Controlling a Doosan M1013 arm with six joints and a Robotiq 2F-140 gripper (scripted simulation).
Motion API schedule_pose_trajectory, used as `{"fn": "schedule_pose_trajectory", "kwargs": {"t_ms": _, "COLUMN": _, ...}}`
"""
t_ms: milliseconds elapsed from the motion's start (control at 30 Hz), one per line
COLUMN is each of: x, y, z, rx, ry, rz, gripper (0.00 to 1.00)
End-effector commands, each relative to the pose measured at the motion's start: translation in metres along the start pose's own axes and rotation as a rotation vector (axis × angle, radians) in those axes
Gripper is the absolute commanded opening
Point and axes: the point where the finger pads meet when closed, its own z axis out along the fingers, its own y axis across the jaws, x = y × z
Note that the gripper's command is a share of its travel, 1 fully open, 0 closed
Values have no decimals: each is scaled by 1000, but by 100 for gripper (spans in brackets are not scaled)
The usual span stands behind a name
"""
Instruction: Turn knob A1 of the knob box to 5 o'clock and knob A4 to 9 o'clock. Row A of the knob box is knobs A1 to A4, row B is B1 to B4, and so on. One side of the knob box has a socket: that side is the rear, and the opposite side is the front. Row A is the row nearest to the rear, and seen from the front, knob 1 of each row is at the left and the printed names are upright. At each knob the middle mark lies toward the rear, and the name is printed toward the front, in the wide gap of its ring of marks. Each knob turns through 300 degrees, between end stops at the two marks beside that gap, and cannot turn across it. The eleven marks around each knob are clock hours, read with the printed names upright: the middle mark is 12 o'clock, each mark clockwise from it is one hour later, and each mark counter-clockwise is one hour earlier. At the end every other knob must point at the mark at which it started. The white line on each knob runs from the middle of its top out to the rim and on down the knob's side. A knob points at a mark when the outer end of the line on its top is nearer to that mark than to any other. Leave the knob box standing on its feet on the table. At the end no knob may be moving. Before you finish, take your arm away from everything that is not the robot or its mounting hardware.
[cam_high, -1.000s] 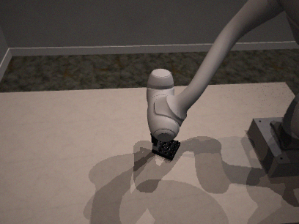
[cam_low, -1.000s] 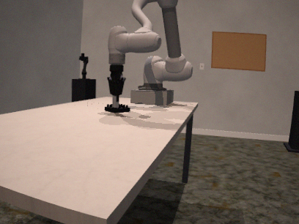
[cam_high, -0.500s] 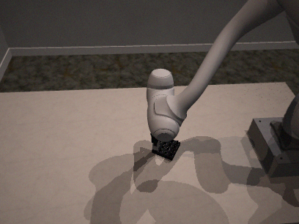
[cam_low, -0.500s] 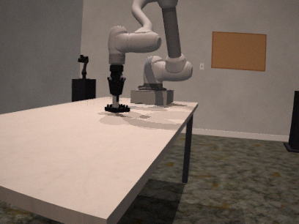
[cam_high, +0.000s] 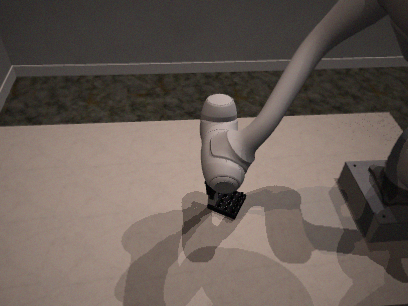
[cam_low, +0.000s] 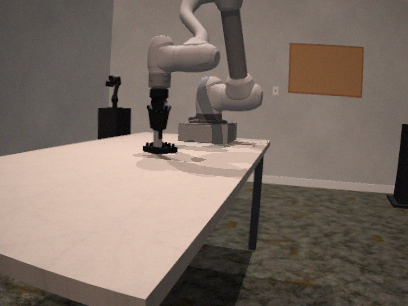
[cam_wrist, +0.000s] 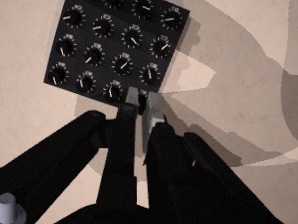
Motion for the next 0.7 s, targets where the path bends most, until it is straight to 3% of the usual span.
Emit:
{"fn": "schedule_pose_trajectory", "kwargs": {"t_ms": 0, "x": 0, "y": 0, "z": 0, "rx": 0, "ry": 0, "rz": 56, "gripper": 5}}
{"fn": "schedule_pose_trajectory", "kwargs": {"t_ms": 267, "x": 0, "y": 0, "z": 0, "rx": 0, "ry": 0, "rz": 223, "gripper": 5}}
{"fn": "schedule_pose_trajectory", "kwargs": {"t_ms": 667, "x": 0, "y": 0, "z": 0, "rx": 0, "ry": 0, "rz": 232, "gripper": 5}}
